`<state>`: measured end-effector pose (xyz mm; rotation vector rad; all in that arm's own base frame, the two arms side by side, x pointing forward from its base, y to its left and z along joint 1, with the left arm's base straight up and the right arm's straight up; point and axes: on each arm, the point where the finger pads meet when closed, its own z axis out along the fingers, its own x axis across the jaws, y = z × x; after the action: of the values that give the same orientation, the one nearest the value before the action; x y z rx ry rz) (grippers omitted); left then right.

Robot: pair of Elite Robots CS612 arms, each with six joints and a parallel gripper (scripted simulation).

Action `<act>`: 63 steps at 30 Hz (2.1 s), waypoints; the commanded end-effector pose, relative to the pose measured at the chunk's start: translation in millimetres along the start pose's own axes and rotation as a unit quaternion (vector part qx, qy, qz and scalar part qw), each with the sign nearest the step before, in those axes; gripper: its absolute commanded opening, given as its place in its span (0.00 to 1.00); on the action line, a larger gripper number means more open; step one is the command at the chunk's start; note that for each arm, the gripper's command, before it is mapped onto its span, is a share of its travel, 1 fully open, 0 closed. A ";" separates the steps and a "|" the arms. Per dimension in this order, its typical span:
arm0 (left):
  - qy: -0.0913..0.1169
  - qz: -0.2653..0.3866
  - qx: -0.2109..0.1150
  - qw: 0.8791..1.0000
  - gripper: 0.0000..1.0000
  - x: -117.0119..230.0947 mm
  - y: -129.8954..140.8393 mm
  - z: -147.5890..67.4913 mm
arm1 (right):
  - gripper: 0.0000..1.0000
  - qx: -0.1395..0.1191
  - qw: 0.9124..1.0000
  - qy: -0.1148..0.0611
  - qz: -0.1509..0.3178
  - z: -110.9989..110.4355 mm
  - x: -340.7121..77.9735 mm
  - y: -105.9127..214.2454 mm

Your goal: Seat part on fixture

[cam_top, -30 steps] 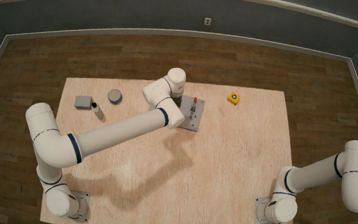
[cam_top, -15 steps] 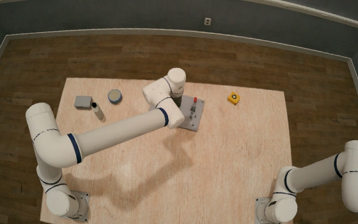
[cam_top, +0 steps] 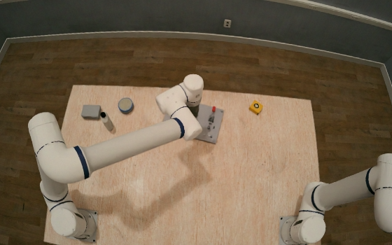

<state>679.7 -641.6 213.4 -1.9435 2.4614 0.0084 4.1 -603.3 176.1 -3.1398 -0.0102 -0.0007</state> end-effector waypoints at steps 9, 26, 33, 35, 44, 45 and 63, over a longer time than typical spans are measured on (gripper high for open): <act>0.001 0.000 0.001 1.000 1.00 0.4 -0.4 -1.6 | 1.00 -0.001 1.000 0.000 0.000 -0.9 -0.2 0.7; 0.001 0.000 0.001 1.000 0.87 0.3 -0.4 -1.6 | 1.00 -0.001 1.000 0.000 0.000 -0.9 -0.2 0.7; 0.001 0.000 0.001 1.000 0.87 0.3 -0.4 -1.6 | 1.00 -0.001 1.000 0.000 0.000 -0.9 -0.2 0.7; 0.001 0.000 0.001 1.000 0.87 0.3 -0.4 -1.6 | 1.00 -0.001 1.000 0.000 0.000 -0.9 -0.2 0.7; 0.001 0.000 0.001 1.000 0.87 0.3 -0.5 -1.6 | 1.00 -0.001 1.000 0.000 0.000 -0.9 -0.2 0.7; 0.001 0.000 0.001 1.000 0.87 0.3 -0.5 -1.6 | 1.00 -0.001 1.000 0.000 0.000 -0.9 -0.2 0.7; 0.001 0.000 0.001 1.000 0.87 0.4 -0.5 -1.6 | 1.00 -0.001 1.000 0.000 0.000 -0.9 -0.2 0.7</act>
<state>679.7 -641.6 213.4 -1.9435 2.4613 0.0083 4.1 -603.3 176.1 -3.1398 -0.0102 -0.0007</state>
